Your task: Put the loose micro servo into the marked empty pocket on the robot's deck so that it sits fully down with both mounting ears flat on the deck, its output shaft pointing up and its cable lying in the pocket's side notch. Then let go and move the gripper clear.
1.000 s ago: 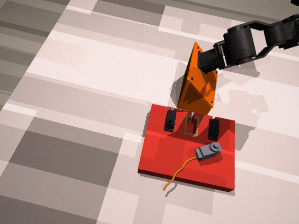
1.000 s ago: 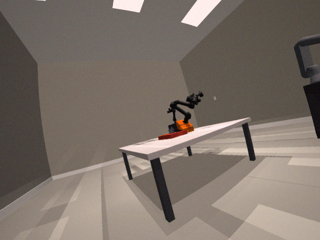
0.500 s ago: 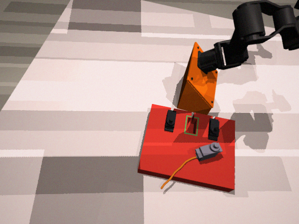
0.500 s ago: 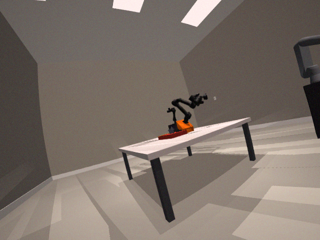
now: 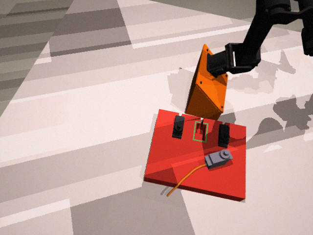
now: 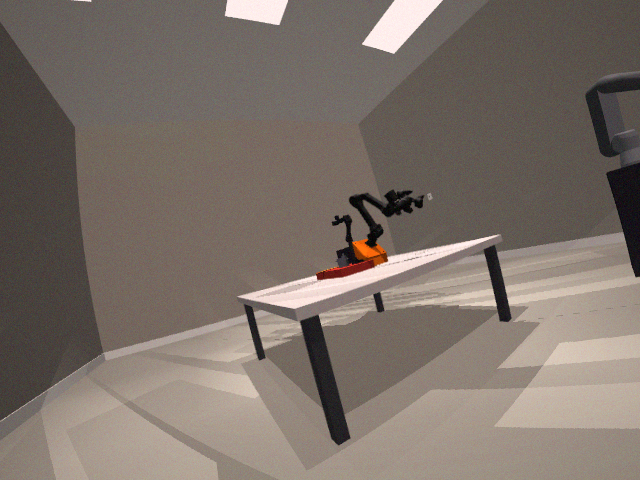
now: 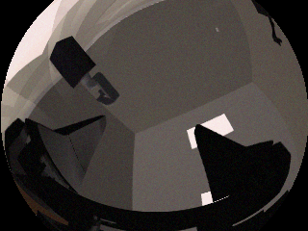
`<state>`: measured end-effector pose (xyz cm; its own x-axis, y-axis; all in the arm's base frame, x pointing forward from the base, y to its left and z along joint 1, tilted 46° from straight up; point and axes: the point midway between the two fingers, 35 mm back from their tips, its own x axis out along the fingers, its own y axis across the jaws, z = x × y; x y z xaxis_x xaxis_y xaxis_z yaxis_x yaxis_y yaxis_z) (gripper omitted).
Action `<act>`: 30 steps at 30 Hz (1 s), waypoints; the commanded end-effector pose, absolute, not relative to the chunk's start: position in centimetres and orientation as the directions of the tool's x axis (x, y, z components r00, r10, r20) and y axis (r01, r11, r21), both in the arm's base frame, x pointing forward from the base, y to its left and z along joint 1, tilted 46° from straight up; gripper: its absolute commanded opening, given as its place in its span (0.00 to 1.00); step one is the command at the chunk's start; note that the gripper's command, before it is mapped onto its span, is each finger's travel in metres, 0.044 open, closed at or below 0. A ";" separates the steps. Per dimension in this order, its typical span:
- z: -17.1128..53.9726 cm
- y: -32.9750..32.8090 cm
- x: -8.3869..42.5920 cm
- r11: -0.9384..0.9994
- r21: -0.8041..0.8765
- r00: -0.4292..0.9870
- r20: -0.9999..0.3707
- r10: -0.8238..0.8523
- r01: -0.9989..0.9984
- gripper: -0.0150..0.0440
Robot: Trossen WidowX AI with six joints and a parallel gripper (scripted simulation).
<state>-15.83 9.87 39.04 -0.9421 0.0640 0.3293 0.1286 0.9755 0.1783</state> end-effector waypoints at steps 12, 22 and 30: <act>38.8 16.6 -13.4 0.941 -0.037 -0.892 0.307 0.331 0.336 1.00; 38.1 20.3 -11.3 0.881 -0.162 -0.833 0.286 0.474 0.446 1.00; 37.7 23.1 -8.7 0.794 -0.308 -0.755 0.264 0.600 0.524 1.00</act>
